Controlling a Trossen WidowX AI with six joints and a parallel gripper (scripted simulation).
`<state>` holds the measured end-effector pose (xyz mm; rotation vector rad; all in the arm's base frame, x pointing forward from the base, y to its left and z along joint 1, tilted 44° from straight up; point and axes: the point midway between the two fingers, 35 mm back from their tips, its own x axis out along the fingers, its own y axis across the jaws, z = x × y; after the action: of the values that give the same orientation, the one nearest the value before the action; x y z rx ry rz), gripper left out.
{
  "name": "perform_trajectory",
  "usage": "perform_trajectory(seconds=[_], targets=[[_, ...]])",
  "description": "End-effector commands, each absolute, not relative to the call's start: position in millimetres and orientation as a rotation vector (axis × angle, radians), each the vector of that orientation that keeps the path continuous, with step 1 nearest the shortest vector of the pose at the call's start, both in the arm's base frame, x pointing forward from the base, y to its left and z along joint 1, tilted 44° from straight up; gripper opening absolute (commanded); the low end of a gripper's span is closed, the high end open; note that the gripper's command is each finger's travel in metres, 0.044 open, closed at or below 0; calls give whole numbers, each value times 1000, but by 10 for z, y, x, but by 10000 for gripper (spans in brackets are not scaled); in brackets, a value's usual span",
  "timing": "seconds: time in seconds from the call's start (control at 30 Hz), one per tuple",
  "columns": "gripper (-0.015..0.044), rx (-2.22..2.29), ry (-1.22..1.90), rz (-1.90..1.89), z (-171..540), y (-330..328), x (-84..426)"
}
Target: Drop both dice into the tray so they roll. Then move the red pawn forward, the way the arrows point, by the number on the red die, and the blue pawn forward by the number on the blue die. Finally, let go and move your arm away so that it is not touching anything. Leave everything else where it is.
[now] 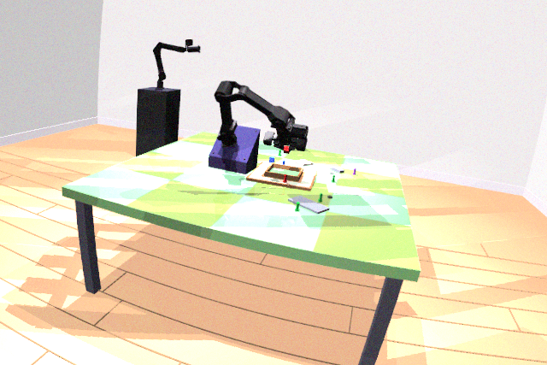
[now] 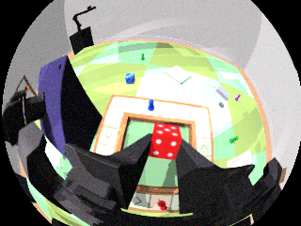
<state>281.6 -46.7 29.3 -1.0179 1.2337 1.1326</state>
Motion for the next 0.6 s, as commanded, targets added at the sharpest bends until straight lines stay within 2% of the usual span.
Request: perform_trajectory(seconds=[0.0, 0.07, 0.33, 0.57], targets=[[0, -1018, 1234, 1133, 293, -467, 2816], [0, -1018, 1234, 1133, 293, -467, 2816], [210, -1018, 1234, 1133, 293, -467, 2816], [394, -1014, 1227, 1134, 581, -192, 2869]])
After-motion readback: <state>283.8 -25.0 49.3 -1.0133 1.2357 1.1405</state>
